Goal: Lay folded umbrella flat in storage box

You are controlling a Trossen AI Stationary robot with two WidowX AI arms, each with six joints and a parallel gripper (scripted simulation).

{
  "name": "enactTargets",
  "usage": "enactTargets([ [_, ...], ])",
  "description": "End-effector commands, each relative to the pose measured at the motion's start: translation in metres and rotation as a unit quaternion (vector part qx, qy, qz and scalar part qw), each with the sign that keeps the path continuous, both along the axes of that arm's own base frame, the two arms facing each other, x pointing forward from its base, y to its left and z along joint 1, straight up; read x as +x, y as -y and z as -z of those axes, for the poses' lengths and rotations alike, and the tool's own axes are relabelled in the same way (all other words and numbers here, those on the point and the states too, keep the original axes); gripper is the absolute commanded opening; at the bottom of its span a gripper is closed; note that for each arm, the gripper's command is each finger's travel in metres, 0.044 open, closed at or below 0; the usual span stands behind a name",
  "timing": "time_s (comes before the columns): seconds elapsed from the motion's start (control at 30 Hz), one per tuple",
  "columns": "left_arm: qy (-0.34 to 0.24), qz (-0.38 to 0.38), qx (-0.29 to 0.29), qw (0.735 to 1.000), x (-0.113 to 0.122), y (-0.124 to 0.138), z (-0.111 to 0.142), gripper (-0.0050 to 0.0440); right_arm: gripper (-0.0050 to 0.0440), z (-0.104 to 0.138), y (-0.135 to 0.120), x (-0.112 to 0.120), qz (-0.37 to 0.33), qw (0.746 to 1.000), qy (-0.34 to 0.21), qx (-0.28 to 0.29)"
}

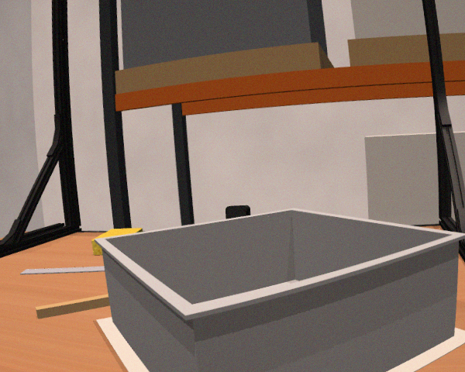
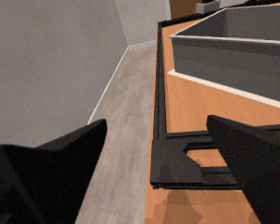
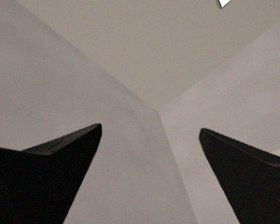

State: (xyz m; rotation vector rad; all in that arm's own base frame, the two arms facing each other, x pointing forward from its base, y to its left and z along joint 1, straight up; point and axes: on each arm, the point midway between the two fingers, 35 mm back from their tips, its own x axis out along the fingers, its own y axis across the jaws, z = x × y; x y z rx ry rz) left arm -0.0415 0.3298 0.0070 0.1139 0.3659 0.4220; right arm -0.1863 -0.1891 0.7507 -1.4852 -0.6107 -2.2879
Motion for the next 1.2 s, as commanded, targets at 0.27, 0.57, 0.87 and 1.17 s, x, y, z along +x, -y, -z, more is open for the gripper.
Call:
enactTargets([
  [0.27,0.0,0.0,0.0,1.0,0.0,0.0,0.0,0.04,0.04,0.0,0.0,0.0,0.0,1.0,0.0,0.0],
  [0.57,0.0,0.0,0.0,1.0,0.0,0.0,0.0,0.04,0.04,0.0,0.0,0.0,0.0,1.0,0.0,0.0],
  [0.87,-0.001,0.002,-0.002,1.0,0.0015,-0.0003,0.0002,0.04,0.04,0.0005,0.0017,0.0005,-0.003,1.0,0.001,0.002],
  [1.17,-0.003,0.01,-0.011,1.0,0.0067,-0.0015,0.001,0.04,0.04,0.0025,0.0077,0.0023,-0.013,1.0,0.005,0.007],
])
